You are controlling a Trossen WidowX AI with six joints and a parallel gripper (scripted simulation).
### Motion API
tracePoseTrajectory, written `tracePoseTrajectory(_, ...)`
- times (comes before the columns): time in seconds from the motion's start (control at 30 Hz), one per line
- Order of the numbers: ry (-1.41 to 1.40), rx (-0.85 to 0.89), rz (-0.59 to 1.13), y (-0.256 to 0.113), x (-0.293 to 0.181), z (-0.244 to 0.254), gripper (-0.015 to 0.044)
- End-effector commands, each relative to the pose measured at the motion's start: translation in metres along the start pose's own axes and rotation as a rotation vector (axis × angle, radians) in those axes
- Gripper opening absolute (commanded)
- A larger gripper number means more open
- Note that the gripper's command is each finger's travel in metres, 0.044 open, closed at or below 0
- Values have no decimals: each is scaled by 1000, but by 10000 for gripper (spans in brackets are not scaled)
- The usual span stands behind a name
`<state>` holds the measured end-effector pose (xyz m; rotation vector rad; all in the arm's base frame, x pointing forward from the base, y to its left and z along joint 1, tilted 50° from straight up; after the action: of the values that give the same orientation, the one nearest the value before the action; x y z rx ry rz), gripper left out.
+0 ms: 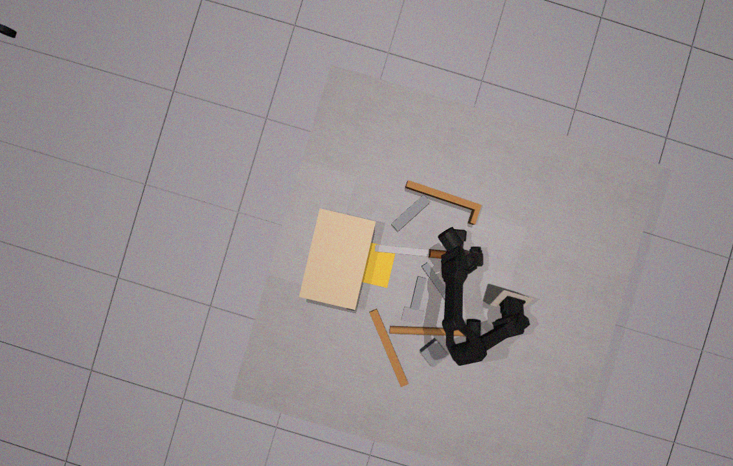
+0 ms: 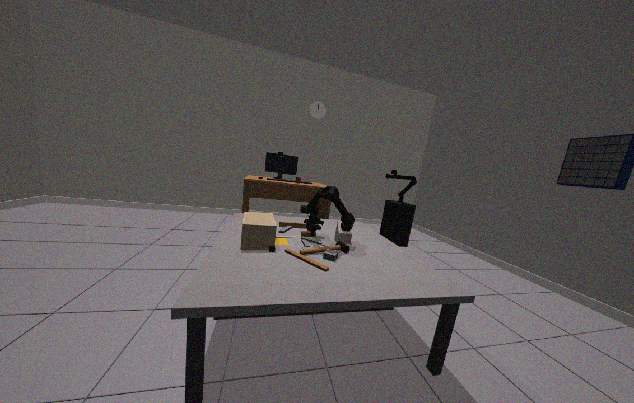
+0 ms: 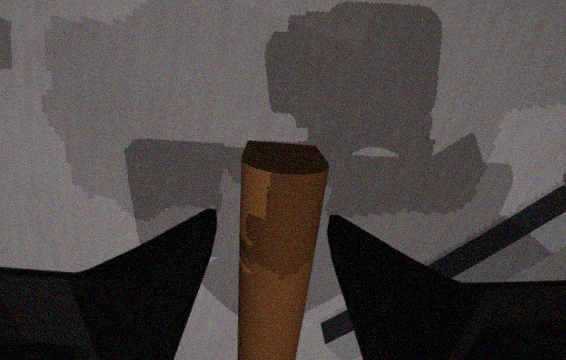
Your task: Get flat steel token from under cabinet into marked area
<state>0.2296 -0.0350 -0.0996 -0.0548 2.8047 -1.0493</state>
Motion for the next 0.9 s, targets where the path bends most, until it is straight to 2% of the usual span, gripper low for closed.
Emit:
tracePoseTrajectory(0.0, 0, 0, 0, 0, 0, 0, 191)
tracePoseTrajectory(0.03, 0, 0, 0, 0, 0, 0, 165)
tracePoseTrajectory(0.33, 0, 0, 0, 0, 0, 0, 104)
tracePoseTrajectory(0.47, 0, 0, 0, 0, 0, 0, 0)
tracePoseTrajectory(0.87, 0, 0, 0, 0, -13, -1, 0)
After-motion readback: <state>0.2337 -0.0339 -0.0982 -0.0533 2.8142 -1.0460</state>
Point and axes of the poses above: the point midway between the two fingers, 35 mm back from their tips, its own y axis out along the fingers, its own z axis across the jaws, x = y × z, the point moved 3 cm from there along -y, back along the fingers, and after that the axes turned 3 degrees about y, right-handed, at the moved point
